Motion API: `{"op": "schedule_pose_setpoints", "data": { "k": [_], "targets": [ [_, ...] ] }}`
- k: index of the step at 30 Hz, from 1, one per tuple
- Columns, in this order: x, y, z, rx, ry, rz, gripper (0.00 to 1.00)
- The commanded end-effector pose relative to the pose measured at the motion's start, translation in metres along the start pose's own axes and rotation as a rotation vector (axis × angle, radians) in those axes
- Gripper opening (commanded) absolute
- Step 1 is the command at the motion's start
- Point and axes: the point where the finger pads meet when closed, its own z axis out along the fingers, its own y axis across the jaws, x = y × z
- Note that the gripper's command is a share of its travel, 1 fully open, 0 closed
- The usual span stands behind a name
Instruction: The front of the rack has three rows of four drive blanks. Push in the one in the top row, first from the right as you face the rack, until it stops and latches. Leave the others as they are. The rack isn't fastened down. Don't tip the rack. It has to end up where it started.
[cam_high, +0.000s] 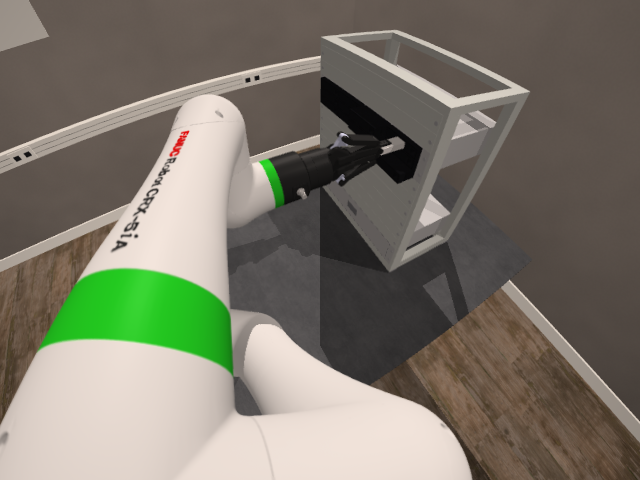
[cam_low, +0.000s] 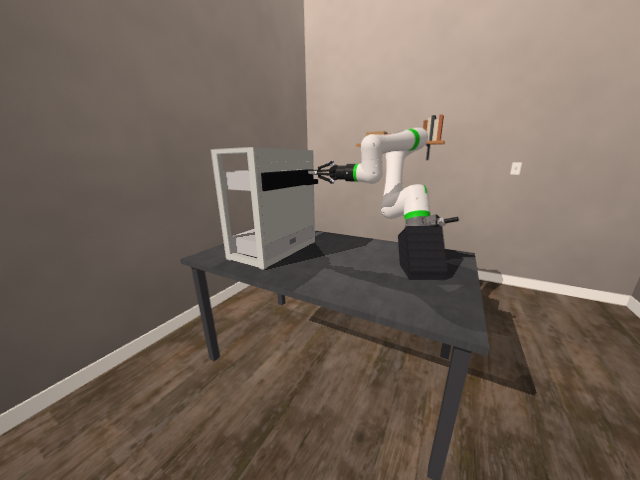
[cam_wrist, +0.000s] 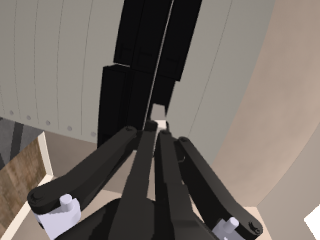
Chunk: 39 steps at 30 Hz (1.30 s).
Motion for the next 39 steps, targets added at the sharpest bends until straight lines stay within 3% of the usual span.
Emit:
{"op": "schedule_pose_setpoints", "data": {
  "k": [1,28,36,39],
  "targets": [
    [0.000,0.001,0.000,-0.001,0.000,0.001,0.10],
    [0.000,0.001,0.000,-0.001,0.000,0.001,0.10],
    [0.000,0.001,-0.017,-0.001,0.000,0.001,0.10],
    [0.000,0.001,-0.035,-0.001,0.000,0.001,0.10]
  ]
}}
